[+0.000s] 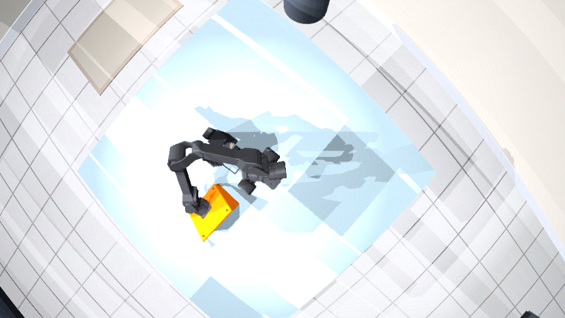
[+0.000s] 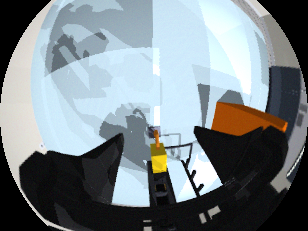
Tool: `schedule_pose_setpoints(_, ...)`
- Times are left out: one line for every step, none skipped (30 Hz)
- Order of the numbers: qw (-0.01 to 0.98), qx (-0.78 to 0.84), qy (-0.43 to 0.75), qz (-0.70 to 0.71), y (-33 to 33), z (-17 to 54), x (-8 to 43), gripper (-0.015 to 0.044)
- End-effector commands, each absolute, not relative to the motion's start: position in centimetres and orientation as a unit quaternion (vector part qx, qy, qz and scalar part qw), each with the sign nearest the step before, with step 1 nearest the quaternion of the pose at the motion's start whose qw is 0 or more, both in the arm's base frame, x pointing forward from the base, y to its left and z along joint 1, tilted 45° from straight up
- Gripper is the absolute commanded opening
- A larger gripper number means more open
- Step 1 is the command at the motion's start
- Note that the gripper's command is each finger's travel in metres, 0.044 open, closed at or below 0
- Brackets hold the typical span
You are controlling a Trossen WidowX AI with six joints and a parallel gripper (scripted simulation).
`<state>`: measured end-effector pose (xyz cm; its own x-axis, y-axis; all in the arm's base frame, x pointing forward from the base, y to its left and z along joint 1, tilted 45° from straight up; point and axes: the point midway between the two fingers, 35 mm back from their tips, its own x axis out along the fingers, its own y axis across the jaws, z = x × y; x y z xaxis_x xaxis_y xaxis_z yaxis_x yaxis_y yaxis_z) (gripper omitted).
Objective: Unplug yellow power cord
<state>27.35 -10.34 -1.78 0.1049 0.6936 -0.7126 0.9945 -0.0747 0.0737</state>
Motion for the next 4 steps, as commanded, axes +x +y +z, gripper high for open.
schedule_pose_setpoints(0.291,0.684,0.616,-0.262,-10.52,-1.76,27.34,0.044)
schedule_pose_setpoints(0.291,0.684,0.616,-0.262,-10.52,-1.76,27.34,0.044)
schedule_pose_setpoints(0.291,0.684,0.616,-0.262,-10.52,-1.76,27.34,0.044)
schedule_pose_setpoints(0.291,0.684,0.616,-0.262,-10.52,-1.76,27.34,0.044)
